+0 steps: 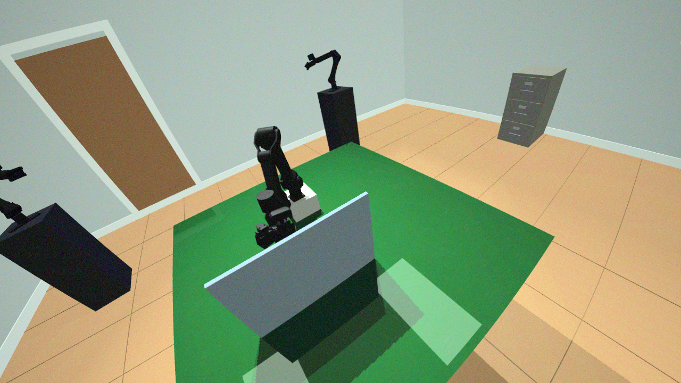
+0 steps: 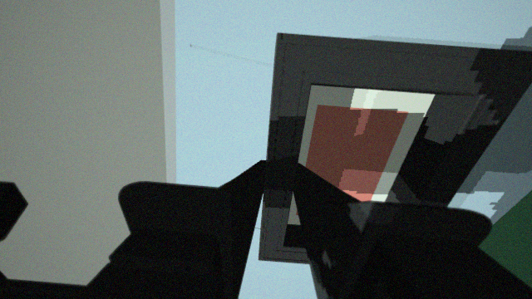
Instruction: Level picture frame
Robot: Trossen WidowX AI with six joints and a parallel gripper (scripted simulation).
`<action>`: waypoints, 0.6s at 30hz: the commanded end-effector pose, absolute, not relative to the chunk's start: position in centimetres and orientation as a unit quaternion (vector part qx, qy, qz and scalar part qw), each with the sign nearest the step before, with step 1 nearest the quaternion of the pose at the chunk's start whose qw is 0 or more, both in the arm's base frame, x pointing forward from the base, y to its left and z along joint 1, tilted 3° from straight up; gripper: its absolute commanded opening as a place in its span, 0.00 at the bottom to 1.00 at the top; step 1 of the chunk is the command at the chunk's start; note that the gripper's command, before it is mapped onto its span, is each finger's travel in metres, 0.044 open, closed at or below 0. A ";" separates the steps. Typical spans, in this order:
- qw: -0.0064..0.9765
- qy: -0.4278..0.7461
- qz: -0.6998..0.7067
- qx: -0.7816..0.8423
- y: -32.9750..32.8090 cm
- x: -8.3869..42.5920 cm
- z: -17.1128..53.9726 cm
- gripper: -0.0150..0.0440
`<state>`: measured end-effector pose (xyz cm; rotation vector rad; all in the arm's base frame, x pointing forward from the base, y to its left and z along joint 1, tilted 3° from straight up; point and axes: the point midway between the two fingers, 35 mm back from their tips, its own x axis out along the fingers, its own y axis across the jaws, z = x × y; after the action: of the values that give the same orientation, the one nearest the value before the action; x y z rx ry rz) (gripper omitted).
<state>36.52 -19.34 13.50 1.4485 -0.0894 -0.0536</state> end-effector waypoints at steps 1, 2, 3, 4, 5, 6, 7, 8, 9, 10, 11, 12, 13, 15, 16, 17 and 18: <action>0.751 -0.042 -0.023 0.659 -19.3 36.5 13.8 0.25; 0.751 -0.042 -0.023 0.659 -19.3 36.5 13.9 0.25; 0.751 -0.042 -0.023 0.659 -19.3 36.5 13.9 0.25; 0.751 -0.042 -0.023 0.659 -19.3 36.5 13.9 0.25; 0.751 -0.042 -0.023 0.659 -19.3 36.5 14.0 0.25; 0.751 -0.042 -0.023 0.659 -19.3 36.5 14.0 0.25; 0.751 -0.042 -0.023 0.659 -19.3 36.5 14.0 0.25; 0.751 -0.042 -0.023 0.659 -19.3 36.5 14.1 0.25; 0.751 -0.042 -0.023 0.659 -19.3 36.5 14.1 0.25; 0.751 -0.042 -0.023 0.659 -19.3 36.5 14.1 0.25; 0.751 -0.042 -0.023 0.659 -19.3 36.5 14.2 0.25; 0.751 -0.042 -0.023 0.659 -19.2 36.5 14.2 0.25; 0.751 -0.042 -0.023 0.659 -19.2 36.5 14.2 0.25; 0.751 -0.042 -0.023 0.659 -19.2 36.5 14.3 0.25; 0.751 -0.042 -0.023 0.659 -19.2 36.5 14.3 0.25; 0.751 -0.042 -0.023 0.659 -19.2 36.5 14.3 0.25; 0.751 -0.042 -0.023 0.659 -19.2 36.5 14.4 0.25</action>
<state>36.53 -19.24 13.74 1.4546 -0.0824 -0.0599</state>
